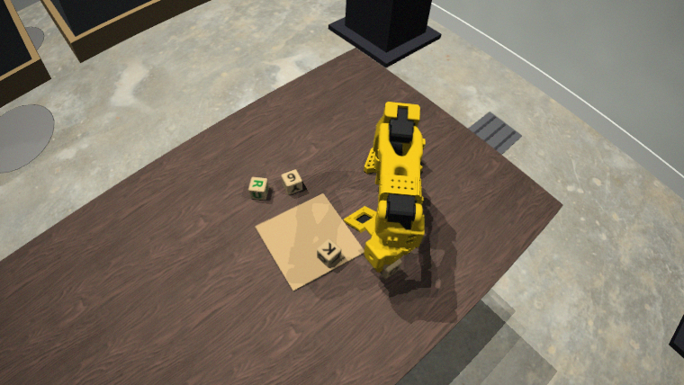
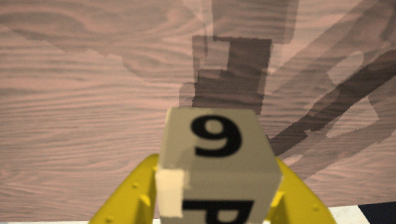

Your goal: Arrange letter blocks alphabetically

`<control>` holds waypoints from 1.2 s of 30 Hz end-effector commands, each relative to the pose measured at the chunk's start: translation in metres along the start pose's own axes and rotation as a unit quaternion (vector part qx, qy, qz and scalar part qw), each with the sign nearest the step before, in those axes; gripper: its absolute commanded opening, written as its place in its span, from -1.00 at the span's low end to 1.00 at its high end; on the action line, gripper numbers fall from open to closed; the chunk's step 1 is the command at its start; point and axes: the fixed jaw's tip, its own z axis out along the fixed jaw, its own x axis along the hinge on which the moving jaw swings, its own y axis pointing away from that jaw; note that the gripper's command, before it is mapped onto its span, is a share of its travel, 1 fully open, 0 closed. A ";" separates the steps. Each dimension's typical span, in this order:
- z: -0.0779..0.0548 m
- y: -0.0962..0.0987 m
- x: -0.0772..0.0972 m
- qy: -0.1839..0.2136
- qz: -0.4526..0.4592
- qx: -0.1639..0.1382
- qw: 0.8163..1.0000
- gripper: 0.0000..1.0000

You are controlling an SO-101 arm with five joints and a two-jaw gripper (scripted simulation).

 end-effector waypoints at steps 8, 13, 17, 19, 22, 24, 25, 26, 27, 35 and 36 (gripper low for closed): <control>-0.024 0.015 -0.006 0.051 0.127 -0.038 0.990 -1.00; -0.024 0.018 -0.011 0.052 0.177 -0.036 0.982 -1.00; -0.024 0.022 -0.019 0.054 0.252 -0.034 0.966 -1.00; -0.024 0.024 -0.023 0.055 0.294 -0.032 0.954 -1.00; -0.023 0.027 -0.030 0.056 0.358 -0.030 0.932 -1.00; -0.023 0.028 -0.035 0.057 0.403 -0.028 0.913 -1.00; -0.023 0.029 -0.037 0.057 0.425 -0.027 0.903 -1.00; -0.023 0.030 -0.040 0.057 0.448 -0.027 0.892 -1.00; -0.022 0.031 -0.043 0.058 0.470 -0.026 0.880 -1.00; -0.021 0.035 -0.058 0.060 0.603 -0.020 0.795 -1.00; -0.021 0.036 -0.061 0.060 0.624 -0.019 0.778 -1.00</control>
